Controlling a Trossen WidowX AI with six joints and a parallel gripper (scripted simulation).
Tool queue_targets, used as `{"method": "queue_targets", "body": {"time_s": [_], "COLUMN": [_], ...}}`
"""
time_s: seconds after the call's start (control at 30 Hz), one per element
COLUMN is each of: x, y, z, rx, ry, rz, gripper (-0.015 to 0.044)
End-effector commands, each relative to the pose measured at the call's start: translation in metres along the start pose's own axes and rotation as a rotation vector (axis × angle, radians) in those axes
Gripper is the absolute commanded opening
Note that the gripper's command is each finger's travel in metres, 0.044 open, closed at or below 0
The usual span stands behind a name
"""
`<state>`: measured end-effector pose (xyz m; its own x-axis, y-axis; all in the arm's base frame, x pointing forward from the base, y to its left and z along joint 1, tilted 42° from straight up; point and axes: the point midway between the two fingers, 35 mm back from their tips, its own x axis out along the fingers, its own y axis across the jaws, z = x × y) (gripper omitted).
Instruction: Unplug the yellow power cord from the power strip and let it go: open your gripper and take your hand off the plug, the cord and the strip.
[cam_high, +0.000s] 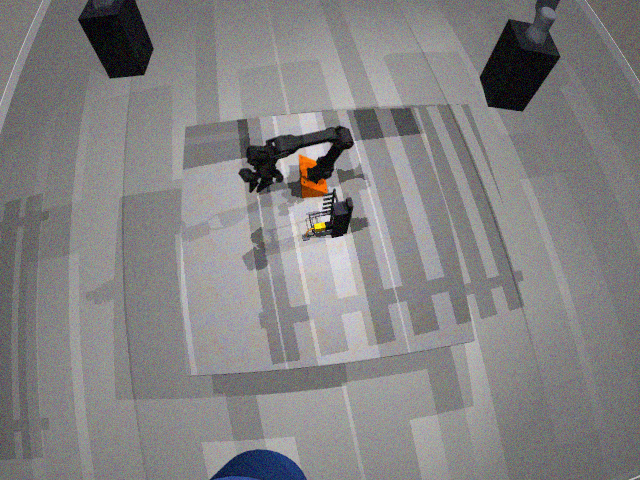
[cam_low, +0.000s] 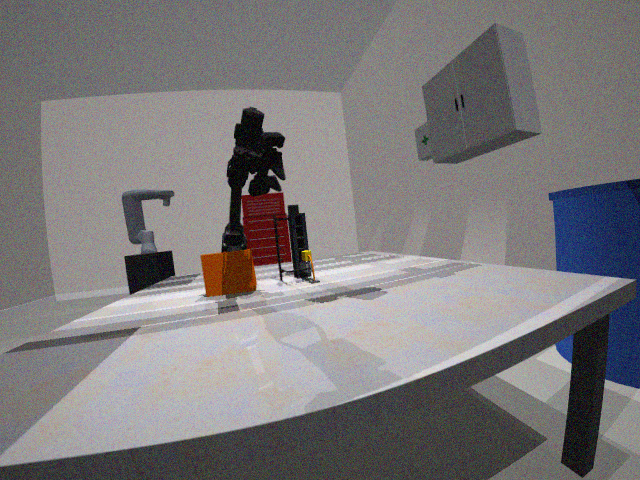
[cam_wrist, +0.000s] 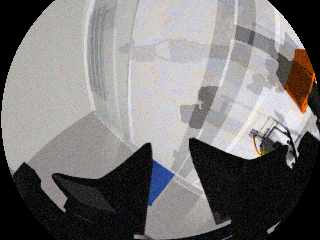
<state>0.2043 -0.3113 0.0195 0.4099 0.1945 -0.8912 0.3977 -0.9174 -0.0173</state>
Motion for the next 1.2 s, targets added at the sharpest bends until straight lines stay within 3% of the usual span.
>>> {"method": "queue_targets", "body": {"time_s": [0.0,0.27,0.47,1.17], "x": [0.029,0.077,0.092,0.08], "y": [-0.035,-0.142,-0.229,-0.248], "z": [-0.046,-0.126,-0.154,-0.163], "rx": [-0.249,-0.826,-1.207,-1.218], "ry": [0.033,0.141,0.256,0.26], "rz": [-0.137,-0.463,-0.701,-0.709], "gripper": [0.016,0.016,0.016,0.016]}}
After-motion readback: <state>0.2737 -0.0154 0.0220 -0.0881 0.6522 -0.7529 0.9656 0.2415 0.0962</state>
